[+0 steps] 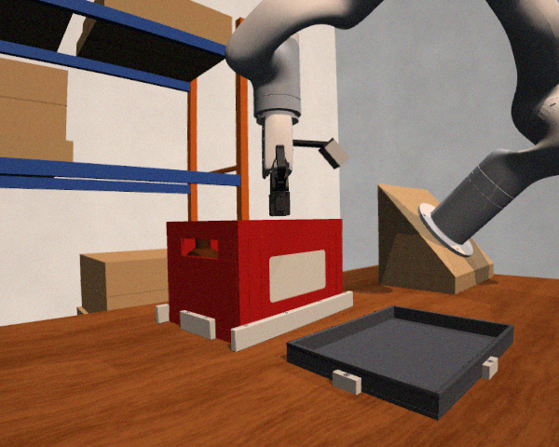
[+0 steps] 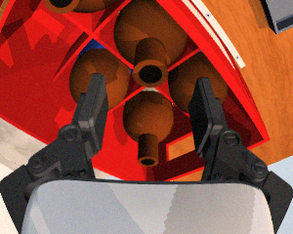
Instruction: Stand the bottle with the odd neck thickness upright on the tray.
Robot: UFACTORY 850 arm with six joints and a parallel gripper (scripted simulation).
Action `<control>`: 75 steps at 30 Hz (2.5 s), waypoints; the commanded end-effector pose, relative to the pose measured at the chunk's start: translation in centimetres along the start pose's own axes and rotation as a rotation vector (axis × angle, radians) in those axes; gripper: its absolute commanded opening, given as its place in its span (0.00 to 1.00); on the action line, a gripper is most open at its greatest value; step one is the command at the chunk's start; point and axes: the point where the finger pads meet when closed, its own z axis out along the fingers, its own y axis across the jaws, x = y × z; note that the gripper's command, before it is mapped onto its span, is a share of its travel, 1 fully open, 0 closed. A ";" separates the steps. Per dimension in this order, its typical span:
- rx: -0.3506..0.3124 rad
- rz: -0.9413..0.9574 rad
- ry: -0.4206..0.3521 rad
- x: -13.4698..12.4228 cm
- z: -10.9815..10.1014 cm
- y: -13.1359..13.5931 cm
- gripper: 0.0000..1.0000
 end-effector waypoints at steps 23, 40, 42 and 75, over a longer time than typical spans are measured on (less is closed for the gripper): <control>0.000 -0.001 -0.002 -0.1 -0.1 0.1 0.65; 0.000 -0.001 -0.002 -0.1 0.1 0.1 0.65; 0.000 -0.001 -0.002 -0.1 0.3 0.1 0.65; 0.000 -0.001 -0.002 -0.1 3.4 0.1 0.65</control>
